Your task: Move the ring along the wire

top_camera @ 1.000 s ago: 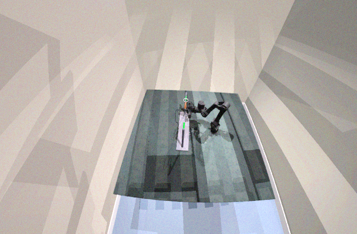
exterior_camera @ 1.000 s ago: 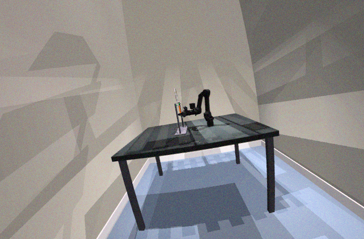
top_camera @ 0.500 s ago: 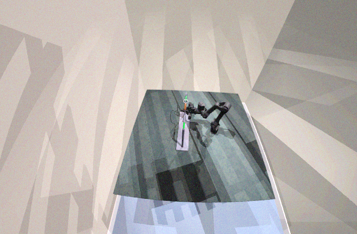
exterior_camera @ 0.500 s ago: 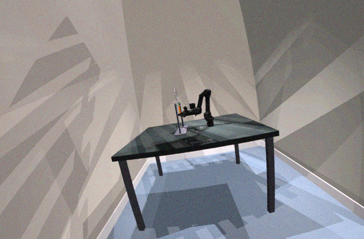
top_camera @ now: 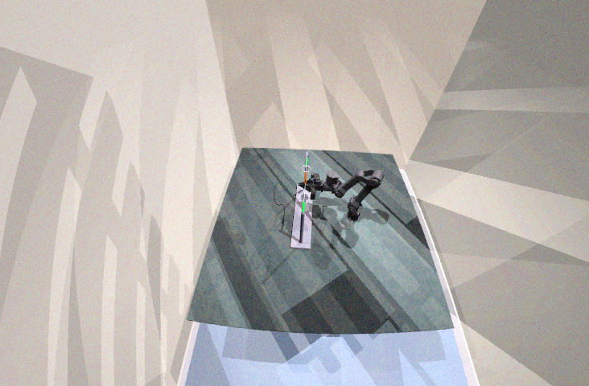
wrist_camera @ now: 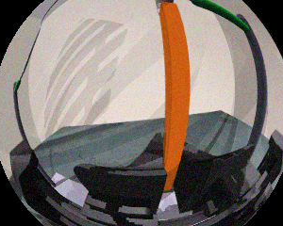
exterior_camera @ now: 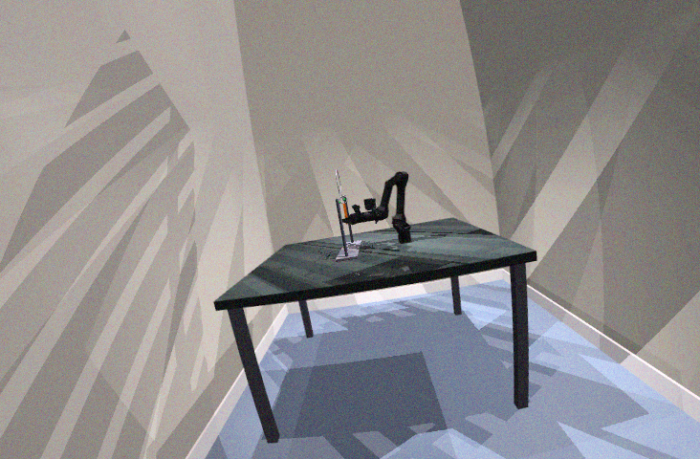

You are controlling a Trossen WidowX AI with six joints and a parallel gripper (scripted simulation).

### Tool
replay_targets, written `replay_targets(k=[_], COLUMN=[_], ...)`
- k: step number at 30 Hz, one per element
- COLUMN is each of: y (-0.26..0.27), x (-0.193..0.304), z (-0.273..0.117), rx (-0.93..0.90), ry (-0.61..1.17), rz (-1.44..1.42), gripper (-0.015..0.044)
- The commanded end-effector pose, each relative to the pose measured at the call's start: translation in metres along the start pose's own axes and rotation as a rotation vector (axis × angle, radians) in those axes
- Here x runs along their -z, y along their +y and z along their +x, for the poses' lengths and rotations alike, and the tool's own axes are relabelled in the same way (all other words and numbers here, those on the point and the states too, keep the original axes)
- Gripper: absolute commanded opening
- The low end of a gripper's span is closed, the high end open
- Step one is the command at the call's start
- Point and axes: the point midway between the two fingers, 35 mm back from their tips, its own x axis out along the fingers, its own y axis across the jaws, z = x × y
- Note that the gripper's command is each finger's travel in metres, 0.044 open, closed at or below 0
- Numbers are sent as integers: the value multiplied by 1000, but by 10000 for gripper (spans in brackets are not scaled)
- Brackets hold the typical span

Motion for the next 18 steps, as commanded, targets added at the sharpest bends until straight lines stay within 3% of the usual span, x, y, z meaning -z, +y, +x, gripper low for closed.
replay_targets(k=[1,18], y=[10,61], x=[2,-8], z=[-1,0], rx=[-1,-4], ry=[4,-1], rz=[50,358], gripper=[-150,-150])
